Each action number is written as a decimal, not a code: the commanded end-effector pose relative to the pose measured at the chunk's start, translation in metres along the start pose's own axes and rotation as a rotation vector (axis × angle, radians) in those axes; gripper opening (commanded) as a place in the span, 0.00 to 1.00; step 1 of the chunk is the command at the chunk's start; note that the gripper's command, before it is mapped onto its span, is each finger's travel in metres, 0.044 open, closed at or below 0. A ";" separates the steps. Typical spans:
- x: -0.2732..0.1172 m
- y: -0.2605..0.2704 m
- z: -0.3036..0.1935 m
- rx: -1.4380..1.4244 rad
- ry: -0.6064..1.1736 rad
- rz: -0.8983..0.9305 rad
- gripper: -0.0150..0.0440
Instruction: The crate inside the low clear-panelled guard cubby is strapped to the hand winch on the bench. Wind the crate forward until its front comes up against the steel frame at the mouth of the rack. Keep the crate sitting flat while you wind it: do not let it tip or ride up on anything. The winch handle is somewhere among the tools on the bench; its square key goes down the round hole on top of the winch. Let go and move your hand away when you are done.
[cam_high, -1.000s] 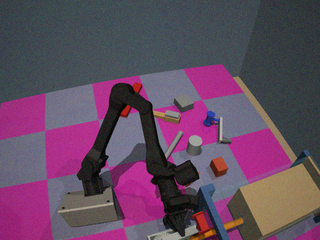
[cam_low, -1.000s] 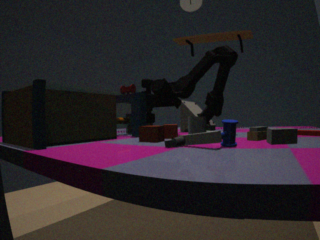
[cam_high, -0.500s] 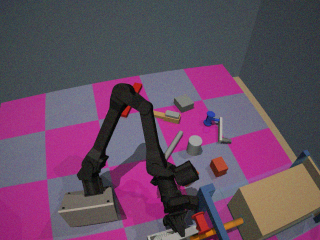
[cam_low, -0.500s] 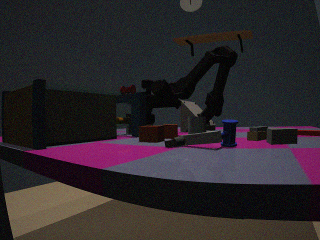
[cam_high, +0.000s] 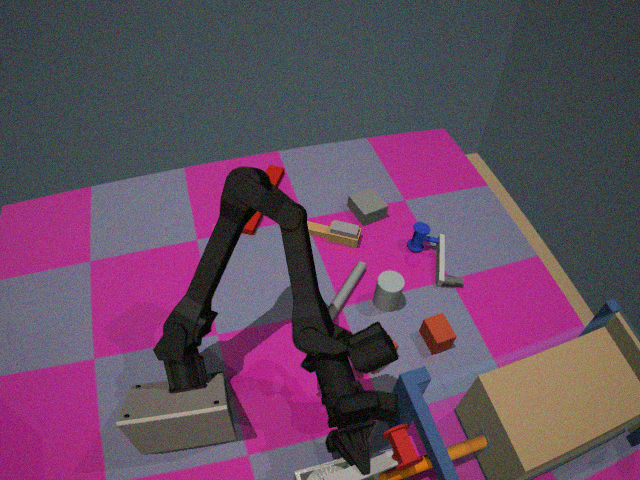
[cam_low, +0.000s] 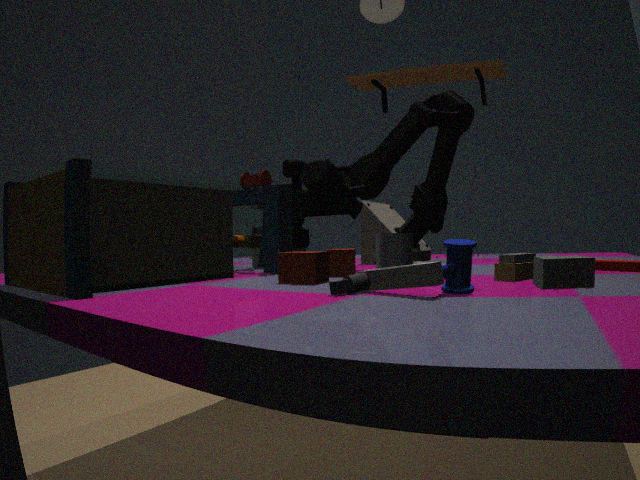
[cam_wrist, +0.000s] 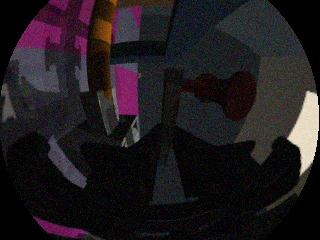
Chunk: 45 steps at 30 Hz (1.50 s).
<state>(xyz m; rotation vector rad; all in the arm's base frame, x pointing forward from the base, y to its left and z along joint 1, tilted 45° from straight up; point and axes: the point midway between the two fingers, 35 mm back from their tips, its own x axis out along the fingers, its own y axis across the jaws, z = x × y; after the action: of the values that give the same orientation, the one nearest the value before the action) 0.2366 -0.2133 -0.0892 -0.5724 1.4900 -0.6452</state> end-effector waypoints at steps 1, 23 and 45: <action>0.000 0.000 0.000 0.000 0.001 -0.001 0.34; 0.000 0.000 0.000 0.000 0.001 -0.001 0.66; 0.000 0.000 0.000 0.000 0.001 -0.001 0.66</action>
<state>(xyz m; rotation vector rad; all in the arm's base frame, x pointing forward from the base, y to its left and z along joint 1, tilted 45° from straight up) 0.2369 -0.2128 -0.0897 -0.5697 1.4898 -0.6402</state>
